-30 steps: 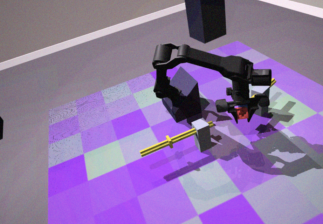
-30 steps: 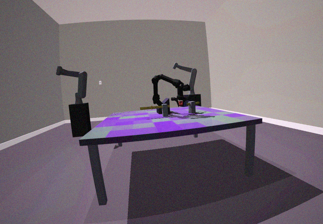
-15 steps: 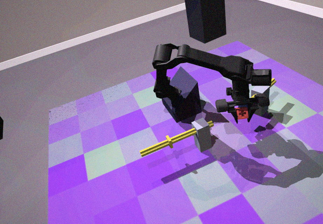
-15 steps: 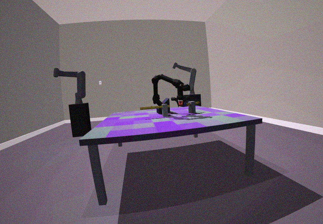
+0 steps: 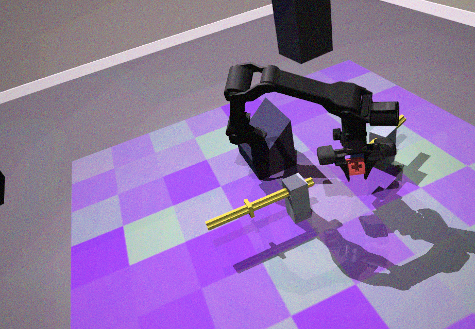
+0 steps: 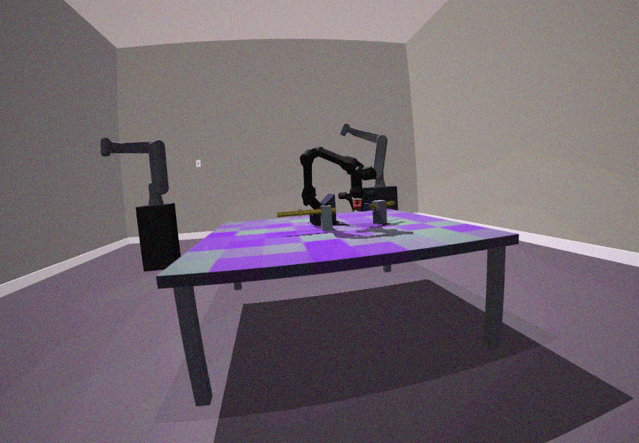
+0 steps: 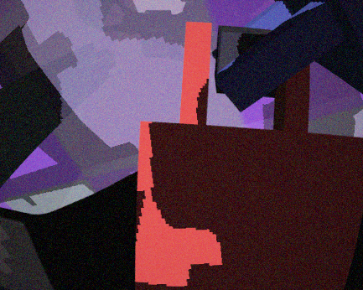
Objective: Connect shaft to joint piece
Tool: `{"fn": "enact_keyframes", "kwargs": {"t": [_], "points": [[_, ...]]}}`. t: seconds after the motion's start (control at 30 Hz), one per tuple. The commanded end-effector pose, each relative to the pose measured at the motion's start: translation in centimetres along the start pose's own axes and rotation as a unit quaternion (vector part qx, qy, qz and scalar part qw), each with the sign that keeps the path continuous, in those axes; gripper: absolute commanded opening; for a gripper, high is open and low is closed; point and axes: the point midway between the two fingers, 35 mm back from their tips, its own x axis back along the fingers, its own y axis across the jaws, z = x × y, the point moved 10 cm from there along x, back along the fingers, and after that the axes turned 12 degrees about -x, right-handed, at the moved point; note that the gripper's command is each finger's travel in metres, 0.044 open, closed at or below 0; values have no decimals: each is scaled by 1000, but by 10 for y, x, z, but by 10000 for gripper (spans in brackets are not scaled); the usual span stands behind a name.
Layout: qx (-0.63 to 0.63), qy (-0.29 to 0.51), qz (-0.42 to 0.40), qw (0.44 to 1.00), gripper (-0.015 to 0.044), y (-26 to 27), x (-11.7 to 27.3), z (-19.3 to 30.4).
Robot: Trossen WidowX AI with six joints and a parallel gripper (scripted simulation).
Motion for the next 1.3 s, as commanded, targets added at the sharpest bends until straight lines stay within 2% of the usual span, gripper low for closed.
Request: {"fn": "enact_keyframes", "kwargs": {"t": [0.0, 0.53, 0.6, 0.77, 0.97, 1.27], "points": [[1, 2, 0, 1000, 182, 0, 0, 0], [1, 2, 0, 1000, 182, 0, 0, 0], [0, 0, 0, 1000, 147, 0, 0, 0], [0, 0, 0, 1000, 147, 0, 0, 0], [0, 0, 0, 1000, 0, 0, 0, 0], [-30, -13, -8, 999, 0, 1, -1, 3]]}}
